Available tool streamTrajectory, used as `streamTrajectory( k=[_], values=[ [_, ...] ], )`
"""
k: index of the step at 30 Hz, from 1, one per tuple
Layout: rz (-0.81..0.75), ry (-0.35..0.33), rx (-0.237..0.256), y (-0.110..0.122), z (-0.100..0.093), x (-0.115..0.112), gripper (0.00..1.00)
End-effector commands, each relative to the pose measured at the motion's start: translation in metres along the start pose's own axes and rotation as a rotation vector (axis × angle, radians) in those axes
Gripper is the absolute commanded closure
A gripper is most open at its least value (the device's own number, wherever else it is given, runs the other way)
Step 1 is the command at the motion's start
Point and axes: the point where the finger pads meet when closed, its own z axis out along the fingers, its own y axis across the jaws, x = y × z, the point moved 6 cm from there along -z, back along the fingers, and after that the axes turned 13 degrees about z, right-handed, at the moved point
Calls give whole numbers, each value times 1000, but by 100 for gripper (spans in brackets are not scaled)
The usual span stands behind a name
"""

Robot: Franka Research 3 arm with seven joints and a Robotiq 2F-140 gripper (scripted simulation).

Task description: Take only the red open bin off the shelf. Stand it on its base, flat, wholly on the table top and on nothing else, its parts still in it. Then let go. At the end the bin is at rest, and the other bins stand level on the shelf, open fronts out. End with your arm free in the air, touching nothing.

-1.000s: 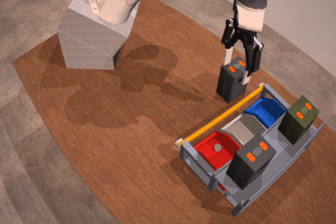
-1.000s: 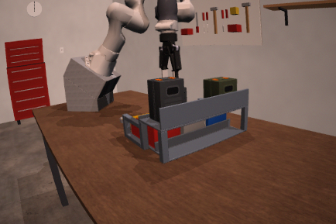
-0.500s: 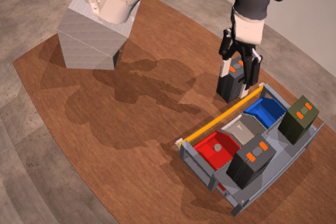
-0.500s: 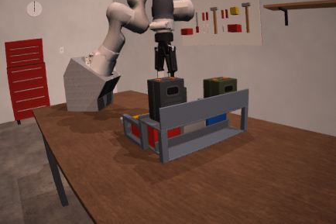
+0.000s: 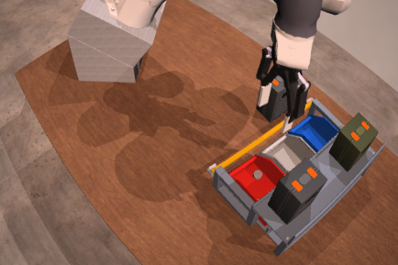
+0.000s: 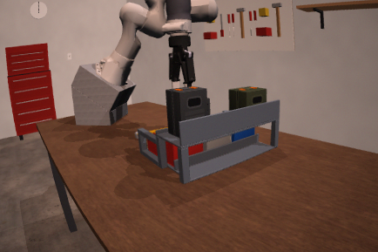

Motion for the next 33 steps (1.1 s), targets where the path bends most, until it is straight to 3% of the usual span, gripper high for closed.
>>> streamTrajectory(
  k=[1, 33],
  values=[
    [-71, -2, -5, -6, 1, 3, 43],
    [-71, -2, -5, 7, 1, -6, 43]
  ],
)
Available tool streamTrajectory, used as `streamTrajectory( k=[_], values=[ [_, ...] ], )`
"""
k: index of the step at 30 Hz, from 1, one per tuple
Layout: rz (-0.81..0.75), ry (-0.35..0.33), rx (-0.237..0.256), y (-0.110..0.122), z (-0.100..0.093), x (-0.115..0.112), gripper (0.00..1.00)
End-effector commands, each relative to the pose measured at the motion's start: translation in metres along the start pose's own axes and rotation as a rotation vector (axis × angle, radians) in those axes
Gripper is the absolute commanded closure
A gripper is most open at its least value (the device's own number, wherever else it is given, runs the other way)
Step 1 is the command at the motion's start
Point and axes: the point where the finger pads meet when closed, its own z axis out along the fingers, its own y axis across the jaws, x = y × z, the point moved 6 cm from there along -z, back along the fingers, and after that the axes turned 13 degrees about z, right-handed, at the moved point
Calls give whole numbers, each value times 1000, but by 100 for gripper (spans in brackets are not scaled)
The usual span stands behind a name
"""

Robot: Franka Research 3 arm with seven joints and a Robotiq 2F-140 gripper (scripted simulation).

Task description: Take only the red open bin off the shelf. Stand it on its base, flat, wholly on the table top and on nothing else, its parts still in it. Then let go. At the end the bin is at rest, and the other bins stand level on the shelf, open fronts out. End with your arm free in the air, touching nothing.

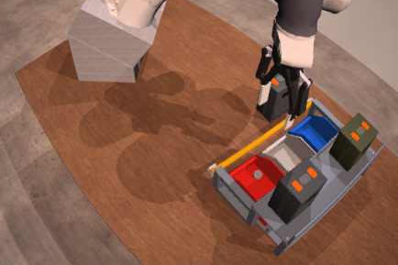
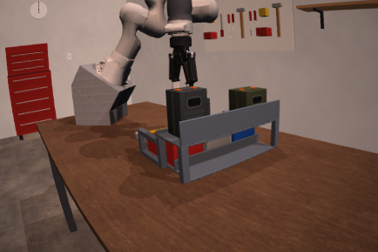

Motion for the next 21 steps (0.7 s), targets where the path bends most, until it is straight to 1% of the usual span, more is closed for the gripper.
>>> streamTrajectory(
  k=[1, 21],
  values=[
    [0, -1, 2, 1, 0, -1, 43],
    [0, -1, 2, 3, 0, -3, 43]
  ],
)
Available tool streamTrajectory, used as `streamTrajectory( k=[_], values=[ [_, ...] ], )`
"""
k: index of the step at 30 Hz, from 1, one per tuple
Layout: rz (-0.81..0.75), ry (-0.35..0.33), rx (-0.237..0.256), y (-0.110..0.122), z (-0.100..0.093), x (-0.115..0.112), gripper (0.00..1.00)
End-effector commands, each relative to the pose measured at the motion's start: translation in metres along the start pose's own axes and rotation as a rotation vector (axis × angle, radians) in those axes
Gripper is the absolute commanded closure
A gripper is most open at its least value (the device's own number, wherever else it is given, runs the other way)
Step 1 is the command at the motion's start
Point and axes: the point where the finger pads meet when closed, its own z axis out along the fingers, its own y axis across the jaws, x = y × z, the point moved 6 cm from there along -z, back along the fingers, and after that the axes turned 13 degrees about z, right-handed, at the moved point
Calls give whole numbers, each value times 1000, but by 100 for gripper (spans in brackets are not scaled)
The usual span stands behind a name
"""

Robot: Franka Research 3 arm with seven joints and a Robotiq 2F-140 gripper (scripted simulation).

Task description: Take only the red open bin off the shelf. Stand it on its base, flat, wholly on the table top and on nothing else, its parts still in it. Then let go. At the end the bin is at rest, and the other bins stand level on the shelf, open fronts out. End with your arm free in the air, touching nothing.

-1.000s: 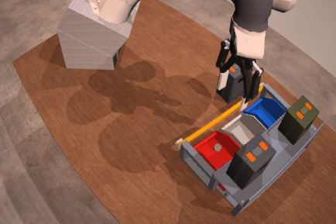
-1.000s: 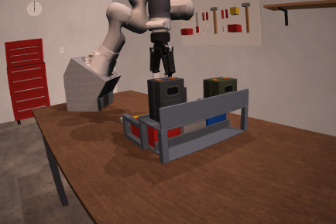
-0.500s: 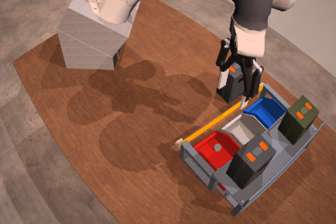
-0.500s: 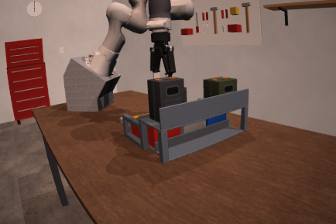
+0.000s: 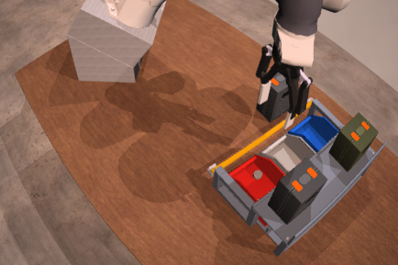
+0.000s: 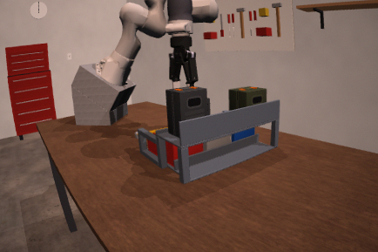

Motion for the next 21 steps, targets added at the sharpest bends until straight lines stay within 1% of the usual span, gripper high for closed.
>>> streamTrajectory(
  k=[1, 6, 7, 21],
  values=[
    [6, -1, 2, 1, 0, -1, 43],
    [6, -1, 2, 1, 0, -1, 43],
    [0, 0, 0, 0, 0, 0, 72],
    [0, 0, 0, 0, 0, 0, 72]
  ],
)
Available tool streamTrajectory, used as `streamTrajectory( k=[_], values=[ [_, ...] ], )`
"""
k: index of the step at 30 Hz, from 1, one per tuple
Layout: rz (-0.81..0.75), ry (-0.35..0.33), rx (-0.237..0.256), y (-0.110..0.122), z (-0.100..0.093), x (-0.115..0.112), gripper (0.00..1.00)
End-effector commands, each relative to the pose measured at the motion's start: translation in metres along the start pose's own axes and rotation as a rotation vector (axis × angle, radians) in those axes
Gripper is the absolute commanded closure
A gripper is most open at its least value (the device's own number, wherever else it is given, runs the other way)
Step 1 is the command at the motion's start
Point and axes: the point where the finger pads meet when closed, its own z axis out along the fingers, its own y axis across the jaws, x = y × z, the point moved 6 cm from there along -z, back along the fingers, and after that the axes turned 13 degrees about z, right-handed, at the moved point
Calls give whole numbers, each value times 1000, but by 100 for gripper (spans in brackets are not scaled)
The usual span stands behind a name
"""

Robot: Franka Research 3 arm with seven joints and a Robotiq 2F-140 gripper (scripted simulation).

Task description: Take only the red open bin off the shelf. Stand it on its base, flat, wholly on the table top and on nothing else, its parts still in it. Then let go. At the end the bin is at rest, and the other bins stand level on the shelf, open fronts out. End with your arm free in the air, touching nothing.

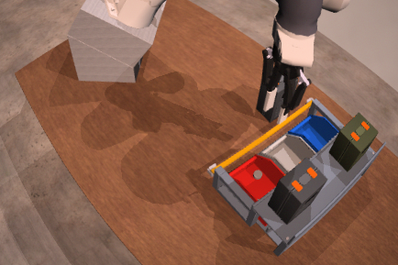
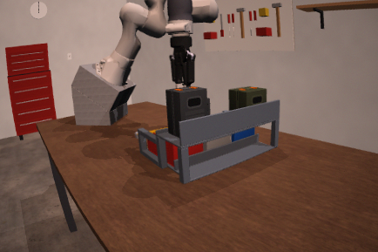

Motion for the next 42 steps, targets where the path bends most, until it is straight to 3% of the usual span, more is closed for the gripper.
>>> streamTrajectory(
  k=[1, 19, 24, 36, 41, 42],
  values=[
    [0, 0, 0, 0, 0, 0, 72],
    [0, 0, 0, 0, 0, 0, 72],
    [6, -1, 2, 1, 30, -1, 72],
    [6, -1, 2, 1, 30, -1, 72],
    [6, -1, 2, 1, 75, -2, 72],
    [6, -1, 2, 1, 75, -2, 72]
  ],
)
